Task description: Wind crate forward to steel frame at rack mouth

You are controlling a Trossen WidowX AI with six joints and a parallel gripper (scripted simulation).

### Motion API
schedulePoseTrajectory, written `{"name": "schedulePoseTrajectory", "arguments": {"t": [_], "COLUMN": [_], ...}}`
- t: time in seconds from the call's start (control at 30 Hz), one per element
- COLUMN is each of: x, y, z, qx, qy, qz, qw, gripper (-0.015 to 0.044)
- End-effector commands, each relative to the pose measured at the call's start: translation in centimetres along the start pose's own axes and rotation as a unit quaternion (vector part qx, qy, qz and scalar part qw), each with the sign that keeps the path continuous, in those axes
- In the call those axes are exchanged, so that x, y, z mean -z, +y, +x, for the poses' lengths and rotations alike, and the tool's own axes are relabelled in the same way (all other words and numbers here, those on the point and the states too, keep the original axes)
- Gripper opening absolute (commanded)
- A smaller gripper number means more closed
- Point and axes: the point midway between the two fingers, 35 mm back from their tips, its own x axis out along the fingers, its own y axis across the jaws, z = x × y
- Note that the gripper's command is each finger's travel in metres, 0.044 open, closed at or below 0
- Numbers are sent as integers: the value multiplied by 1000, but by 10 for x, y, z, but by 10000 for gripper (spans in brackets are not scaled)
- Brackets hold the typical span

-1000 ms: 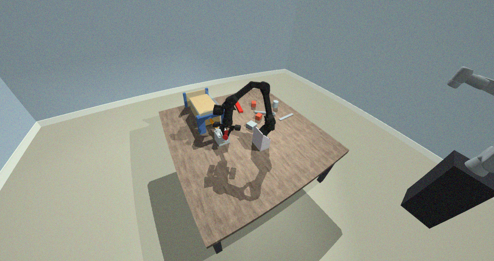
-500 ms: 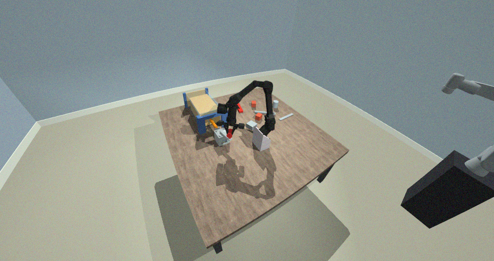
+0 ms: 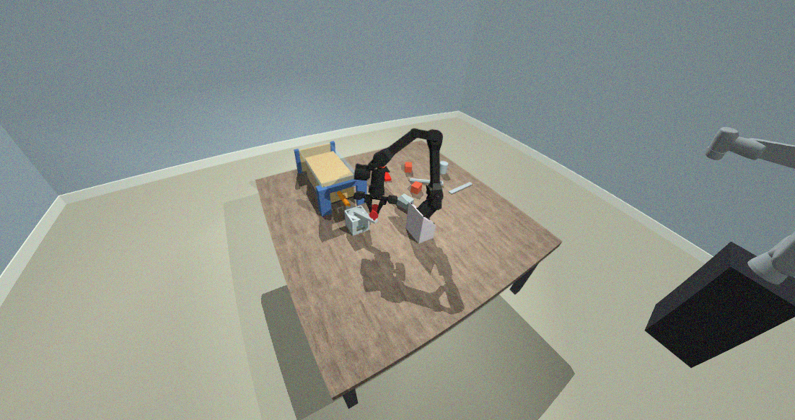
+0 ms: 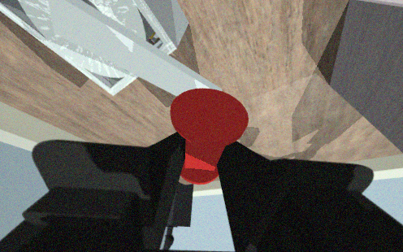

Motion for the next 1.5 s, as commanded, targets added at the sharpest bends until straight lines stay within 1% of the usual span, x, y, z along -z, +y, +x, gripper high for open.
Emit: {"name": "schedulePoseTrajectory", "arguments": {"t": [0.0, 0.77, 1.47], "x": [-16, -49, -79], "y": [-7, -9, 0], "z": [-3, -19, -34], "qx": [5, 5, 5], "qy": [-15, -16, -17], "qz": [7, 8, 9], "qw": [1000, 1000, 1000], "gripper": [0, 0, 0]}}
